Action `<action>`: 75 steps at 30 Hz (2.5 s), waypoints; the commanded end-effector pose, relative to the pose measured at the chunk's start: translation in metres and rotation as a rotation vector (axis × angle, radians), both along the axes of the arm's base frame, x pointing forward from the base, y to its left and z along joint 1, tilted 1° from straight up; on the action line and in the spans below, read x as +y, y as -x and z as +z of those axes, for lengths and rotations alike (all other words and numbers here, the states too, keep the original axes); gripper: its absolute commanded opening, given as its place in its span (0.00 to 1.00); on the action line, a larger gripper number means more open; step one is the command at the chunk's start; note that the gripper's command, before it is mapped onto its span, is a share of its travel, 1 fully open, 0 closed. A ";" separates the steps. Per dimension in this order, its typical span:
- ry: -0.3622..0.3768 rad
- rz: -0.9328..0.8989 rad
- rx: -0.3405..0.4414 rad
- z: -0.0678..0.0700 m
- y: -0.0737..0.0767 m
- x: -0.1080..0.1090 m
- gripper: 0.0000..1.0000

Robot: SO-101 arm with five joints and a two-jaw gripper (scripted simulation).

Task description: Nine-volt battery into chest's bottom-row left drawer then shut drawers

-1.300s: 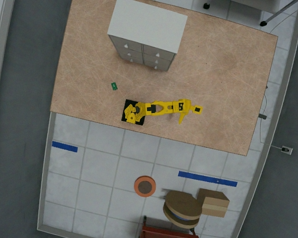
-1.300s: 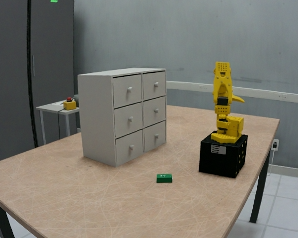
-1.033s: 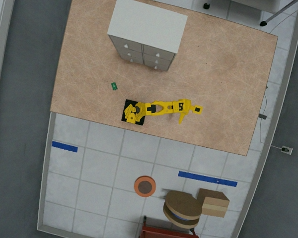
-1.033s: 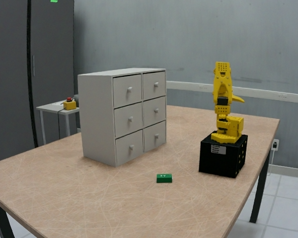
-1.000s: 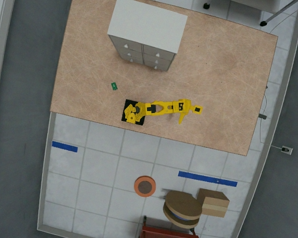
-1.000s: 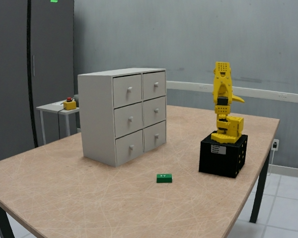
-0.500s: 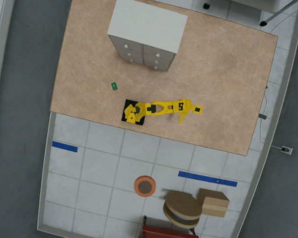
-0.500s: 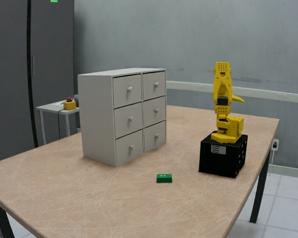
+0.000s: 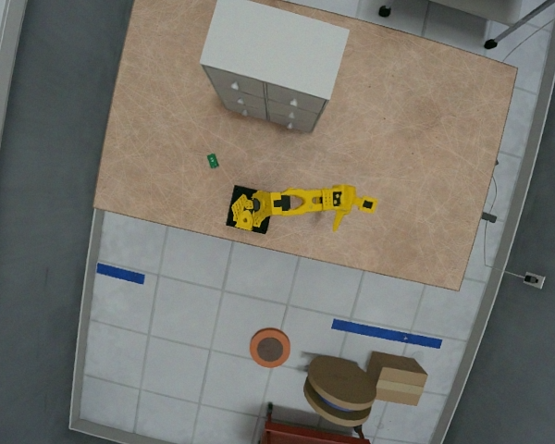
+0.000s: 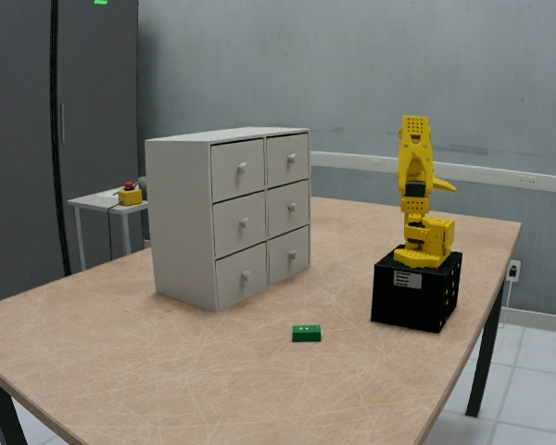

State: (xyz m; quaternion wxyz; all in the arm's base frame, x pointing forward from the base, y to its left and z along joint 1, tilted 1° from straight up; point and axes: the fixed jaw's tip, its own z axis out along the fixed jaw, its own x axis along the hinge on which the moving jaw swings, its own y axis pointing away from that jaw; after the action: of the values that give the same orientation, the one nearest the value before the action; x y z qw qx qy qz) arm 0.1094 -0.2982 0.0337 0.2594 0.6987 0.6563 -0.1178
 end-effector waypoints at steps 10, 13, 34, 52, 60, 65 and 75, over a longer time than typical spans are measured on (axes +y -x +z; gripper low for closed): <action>0.005 0.000 -0.003 0.002 0.000 0.000 1.00; 0.006 0.034 0.002 0.004 -0.007 0.006 0.50; 0.041 0.678 0.092 0.031 -0.079 0.144 0.50; 0.106 1.220 0.156 0.018 -0.068 0.252 0.50; 0.152 1.490 0.181 0.001 -0.049 0.292 0.50; 0.171 1.591 0.189 -0.007 -0.041 0.304 0.50; 0.174 1.606 0.190 -0.009 -0.040 0.306 0.50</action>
State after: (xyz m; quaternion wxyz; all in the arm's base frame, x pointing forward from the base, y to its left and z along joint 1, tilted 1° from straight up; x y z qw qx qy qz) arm 0.1533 0.0066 0.0286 0.2691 -0.0133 0.9630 -0.0060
